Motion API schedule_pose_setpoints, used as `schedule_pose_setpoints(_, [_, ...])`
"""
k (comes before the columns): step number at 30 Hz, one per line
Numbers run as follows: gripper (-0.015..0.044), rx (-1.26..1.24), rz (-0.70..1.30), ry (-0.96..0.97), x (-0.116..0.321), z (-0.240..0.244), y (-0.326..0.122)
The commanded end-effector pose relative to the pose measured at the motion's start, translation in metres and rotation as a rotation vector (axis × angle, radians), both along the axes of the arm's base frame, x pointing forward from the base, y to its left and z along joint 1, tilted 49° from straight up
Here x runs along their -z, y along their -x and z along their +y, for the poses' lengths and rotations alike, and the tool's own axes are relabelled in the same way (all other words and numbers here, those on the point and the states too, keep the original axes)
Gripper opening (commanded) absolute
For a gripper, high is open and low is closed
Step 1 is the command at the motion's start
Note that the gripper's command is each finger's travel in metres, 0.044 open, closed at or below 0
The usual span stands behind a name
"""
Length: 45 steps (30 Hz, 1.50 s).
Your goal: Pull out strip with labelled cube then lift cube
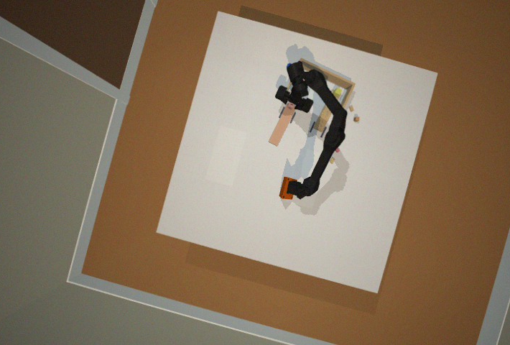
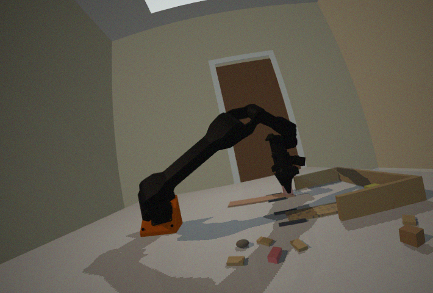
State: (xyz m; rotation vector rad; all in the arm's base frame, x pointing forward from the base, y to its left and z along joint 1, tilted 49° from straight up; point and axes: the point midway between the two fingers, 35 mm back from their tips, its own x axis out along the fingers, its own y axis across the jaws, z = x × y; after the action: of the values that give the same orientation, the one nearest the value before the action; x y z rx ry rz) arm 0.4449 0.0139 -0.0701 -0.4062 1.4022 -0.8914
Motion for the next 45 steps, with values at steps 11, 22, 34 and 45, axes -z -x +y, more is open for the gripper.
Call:
schedule_pose_setpoints(11, [0.0105,0.001,0.000,0.000,0.001,-0.001,0.000])
schedule_pose_setpoints(22, [0.0000,0.000,0.001,-0.005,-0.014,0.012,0.020])
schedule_pose_setpoints(34, [0.0000,-0.005,0.005,0.000,-0.036,0.029,0.056])
schedule_pose_setpoints(45, [0.0000,-0.006,0.006,-0.001,-0.040,0.031,0.081])
